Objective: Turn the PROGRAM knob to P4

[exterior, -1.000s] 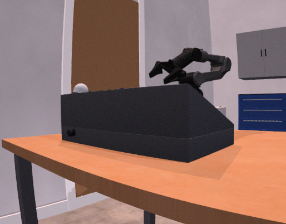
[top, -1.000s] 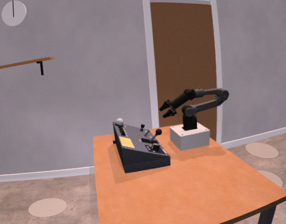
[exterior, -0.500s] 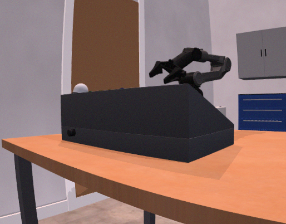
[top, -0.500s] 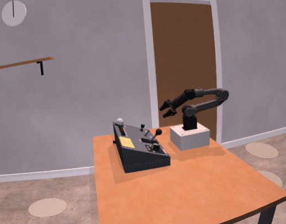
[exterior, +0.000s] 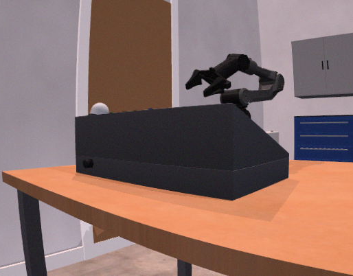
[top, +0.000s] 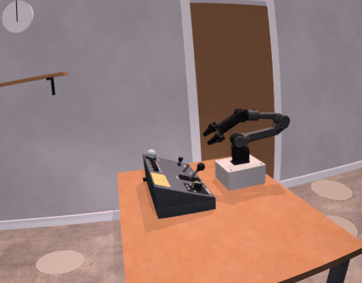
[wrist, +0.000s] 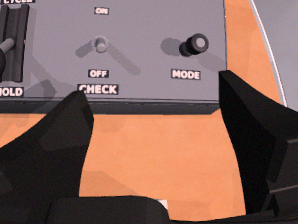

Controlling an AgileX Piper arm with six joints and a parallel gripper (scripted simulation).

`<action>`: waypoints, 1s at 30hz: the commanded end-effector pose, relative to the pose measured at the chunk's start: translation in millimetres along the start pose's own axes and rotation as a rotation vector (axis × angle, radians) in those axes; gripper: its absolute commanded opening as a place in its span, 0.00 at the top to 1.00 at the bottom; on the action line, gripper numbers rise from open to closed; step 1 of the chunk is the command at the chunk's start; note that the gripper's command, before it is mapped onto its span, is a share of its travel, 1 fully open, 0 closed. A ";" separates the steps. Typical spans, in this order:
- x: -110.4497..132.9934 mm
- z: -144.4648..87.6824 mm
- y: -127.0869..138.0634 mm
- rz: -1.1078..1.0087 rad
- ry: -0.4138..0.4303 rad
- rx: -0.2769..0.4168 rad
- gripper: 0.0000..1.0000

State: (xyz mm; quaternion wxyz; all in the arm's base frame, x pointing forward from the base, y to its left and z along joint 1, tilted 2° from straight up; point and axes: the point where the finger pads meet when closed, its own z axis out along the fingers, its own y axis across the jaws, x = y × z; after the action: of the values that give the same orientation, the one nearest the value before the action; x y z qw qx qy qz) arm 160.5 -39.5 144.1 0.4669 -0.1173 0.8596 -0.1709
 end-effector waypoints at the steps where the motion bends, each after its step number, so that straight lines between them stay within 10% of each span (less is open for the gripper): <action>1: -3.0 -4.5 -2.3 0.000 -0.001 0.000 0.00; 30: -27.7 -43.1 -20.4 0.000 -0.001 0.000 0.00</action>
State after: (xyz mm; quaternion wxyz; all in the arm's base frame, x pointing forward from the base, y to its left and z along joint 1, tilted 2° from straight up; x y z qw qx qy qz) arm 139.7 -40.4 194.9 0.4675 -0.1167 0.8594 -0.1711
